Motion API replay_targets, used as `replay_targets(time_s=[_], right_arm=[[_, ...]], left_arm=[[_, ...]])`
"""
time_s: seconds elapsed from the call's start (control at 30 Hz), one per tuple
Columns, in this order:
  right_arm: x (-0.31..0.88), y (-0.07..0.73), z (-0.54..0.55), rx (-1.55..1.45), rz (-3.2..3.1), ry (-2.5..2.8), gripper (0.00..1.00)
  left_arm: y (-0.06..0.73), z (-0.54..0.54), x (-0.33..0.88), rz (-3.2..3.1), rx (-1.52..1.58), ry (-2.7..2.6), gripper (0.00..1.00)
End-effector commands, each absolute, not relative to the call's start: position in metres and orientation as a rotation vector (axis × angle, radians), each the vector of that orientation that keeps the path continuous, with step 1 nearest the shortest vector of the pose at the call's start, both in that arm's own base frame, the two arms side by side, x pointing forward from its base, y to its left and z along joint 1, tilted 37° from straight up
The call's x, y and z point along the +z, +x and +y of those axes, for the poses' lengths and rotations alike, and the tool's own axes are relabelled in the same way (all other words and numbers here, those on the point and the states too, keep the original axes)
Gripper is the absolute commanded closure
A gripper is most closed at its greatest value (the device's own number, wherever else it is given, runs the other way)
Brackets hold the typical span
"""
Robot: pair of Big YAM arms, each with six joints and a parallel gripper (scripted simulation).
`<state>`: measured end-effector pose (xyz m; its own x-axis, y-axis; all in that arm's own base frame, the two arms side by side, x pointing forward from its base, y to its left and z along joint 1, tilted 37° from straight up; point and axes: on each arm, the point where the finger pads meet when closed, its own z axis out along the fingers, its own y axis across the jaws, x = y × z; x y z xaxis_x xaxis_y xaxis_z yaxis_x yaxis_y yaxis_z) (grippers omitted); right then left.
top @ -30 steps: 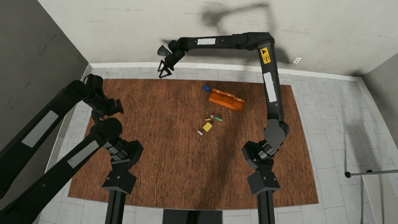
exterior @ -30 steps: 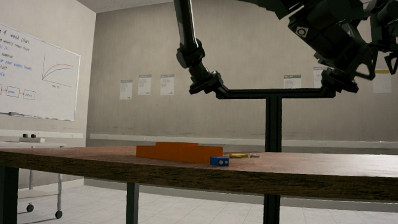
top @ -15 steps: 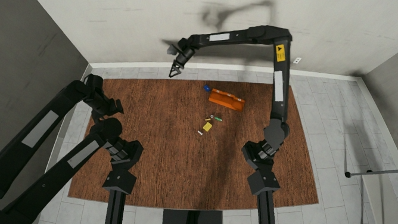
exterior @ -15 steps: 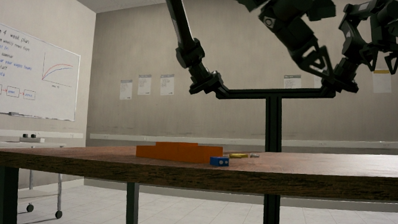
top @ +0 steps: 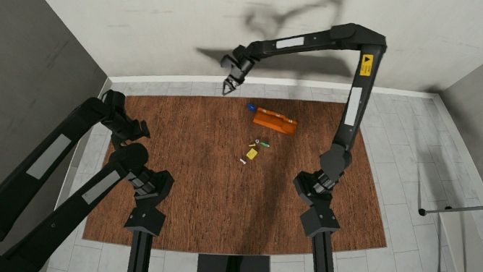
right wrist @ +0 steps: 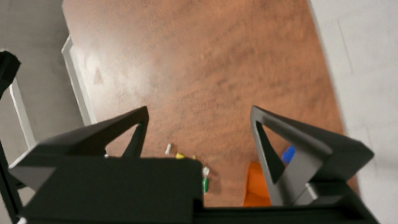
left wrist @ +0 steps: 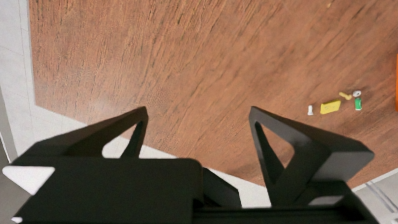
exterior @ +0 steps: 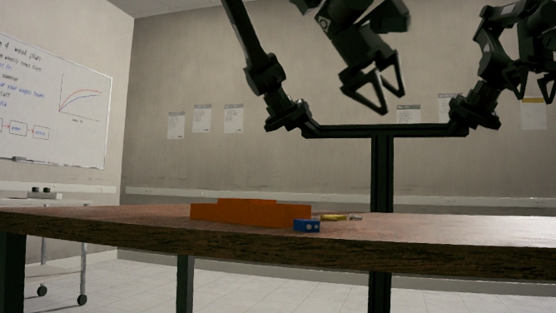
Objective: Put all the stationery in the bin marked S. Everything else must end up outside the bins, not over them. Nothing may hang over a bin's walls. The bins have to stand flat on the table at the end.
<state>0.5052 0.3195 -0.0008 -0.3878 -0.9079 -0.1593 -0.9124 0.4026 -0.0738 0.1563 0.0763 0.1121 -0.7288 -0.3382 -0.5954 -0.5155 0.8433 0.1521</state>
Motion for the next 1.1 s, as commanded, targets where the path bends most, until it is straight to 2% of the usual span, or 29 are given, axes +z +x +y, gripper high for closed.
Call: replay_targets(time_s=[0.0,1.07], right_arm=[[0.022,0.510,0.295,0.017,2.535,-1.437,0.00],[0.055,0.394,0.100,-0.453,2.694,-0.405,0.00]], left_arm=[[0.153,0.076,0.106,2.466,0.422,-0.618,0.00],[0.153,0.076,0.106,2.466,0.422,-0.618,0.00]])
